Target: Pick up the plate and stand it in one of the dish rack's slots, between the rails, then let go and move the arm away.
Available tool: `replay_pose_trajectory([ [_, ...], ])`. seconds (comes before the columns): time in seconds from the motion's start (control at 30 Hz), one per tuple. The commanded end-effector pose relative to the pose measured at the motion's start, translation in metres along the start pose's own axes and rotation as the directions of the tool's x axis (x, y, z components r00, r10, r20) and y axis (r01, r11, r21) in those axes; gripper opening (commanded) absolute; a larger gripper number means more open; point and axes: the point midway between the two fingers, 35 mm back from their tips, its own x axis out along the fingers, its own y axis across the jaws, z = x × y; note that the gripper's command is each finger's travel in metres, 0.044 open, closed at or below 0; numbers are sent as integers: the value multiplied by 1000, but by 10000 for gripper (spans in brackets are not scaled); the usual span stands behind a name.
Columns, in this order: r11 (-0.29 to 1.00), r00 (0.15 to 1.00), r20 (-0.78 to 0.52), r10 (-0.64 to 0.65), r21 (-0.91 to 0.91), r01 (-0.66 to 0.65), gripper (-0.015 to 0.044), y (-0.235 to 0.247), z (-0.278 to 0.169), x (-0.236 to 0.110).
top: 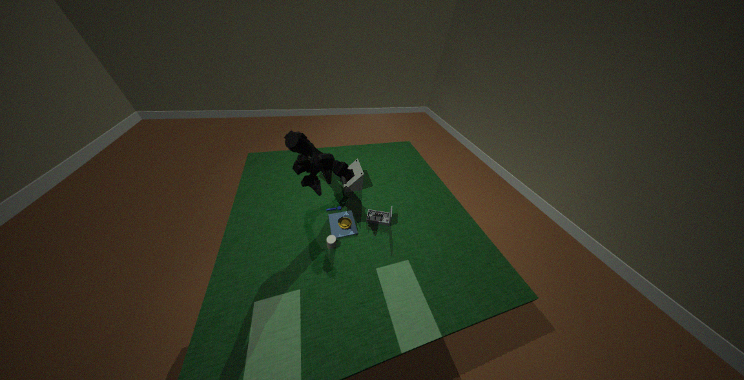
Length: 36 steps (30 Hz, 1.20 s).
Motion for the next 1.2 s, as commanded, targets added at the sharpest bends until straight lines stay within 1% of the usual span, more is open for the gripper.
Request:
replay_pose_trajectory([
  [0.0, 991, 992, -66, -112, -85, 106, 400, -20, -24, 22],
  [0.3, 923, 927, -184, -327, -275, 270, 400, -62, -68, 57],
  [0.6, 801, 806, -271, -525, -477, 362, 400, -107, -109, 77],
  [0.87, 666, 662, -319, -678, -648, 370, 400, -147, -143, 84],
  [1.17, 505, 474, -334, -814, -811, 296, 400, -190, -178, 82],
])
